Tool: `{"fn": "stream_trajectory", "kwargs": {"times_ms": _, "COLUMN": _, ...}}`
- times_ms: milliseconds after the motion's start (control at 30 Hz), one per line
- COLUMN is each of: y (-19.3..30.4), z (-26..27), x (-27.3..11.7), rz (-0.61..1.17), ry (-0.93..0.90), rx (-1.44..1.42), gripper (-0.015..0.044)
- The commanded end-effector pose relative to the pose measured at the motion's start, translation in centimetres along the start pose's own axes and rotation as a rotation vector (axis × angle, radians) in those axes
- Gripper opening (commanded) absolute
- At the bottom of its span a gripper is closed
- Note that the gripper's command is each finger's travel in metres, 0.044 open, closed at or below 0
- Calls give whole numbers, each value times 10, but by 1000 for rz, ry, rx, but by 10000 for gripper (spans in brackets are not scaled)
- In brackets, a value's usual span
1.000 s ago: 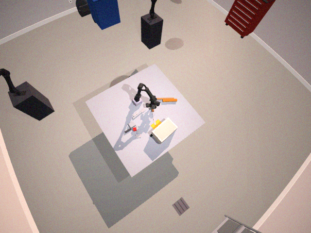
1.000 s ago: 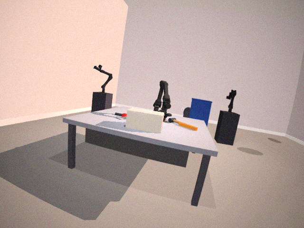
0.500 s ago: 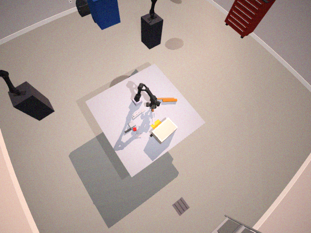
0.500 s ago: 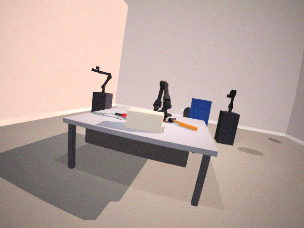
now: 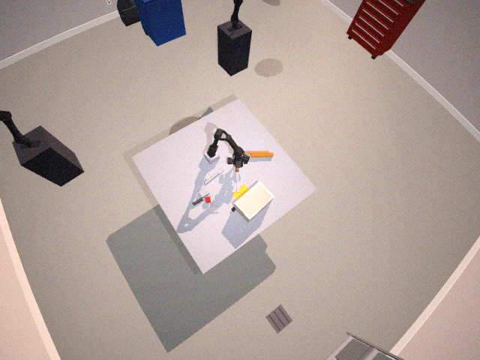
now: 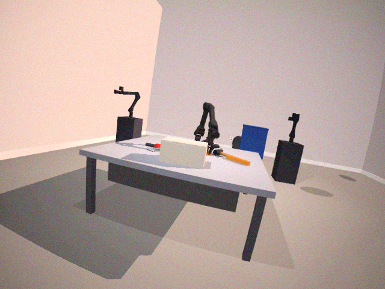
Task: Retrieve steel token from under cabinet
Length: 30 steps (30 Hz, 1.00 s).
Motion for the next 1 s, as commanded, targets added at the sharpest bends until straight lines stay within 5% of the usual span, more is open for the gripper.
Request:
{"fn": "stream_trajectory", "kwargs": {"times_ms": 0, "y": 1, "z": 7, "x": -1, "rz": -3, "ry": -4, "rx": 0, "gripper": 0}}
{"fn": "stream_trajectory", "kwargs": {"times_ms": 967, "y": 10, "z": 39, "x": -1, "rz": -2, "ry": -6, "rx": 7, "gripper": 0}}
Point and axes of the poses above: the point midway between the two fingers, 35 mm back from their tips, its own x axis out along the fingers, its own z axis across the jaws, y = z × x, the point moved 4 cm from there along -x, back along the fingers, and after that the axes turned 4 degrees about -x, right-handed, at the moved point
